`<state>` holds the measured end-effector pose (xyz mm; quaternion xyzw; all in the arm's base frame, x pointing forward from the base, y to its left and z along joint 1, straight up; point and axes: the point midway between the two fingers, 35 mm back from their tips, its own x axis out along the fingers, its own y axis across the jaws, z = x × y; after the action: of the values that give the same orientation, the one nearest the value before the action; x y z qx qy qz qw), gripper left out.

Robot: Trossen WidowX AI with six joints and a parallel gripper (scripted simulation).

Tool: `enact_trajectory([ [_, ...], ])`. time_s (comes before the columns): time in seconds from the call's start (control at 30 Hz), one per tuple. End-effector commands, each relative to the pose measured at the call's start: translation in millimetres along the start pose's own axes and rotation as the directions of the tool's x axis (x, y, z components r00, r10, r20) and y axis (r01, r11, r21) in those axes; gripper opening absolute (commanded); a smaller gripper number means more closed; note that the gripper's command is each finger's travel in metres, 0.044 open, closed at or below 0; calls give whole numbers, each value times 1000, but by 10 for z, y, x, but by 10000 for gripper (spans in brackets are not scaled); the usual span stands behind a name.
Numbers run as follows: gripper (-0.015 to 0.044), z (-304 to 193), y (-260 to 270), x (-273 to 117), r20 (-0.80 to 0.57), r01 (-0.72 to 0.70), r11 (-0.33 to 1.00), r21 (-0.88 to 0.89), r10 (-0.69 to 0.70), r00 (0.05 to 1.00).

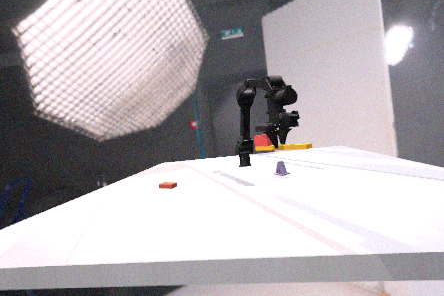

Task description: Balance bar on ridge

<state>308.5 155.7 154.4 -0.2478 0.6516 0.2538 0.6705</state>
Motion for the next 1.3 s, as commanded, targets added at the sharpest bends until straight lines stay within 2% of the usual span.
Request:
enact_trajectory([
  [0.0,0,114,121,-21,7,6,999,34,-6,1000],
  [1.27,0,147,138,412,8,6,999,43,-6,1000],
])
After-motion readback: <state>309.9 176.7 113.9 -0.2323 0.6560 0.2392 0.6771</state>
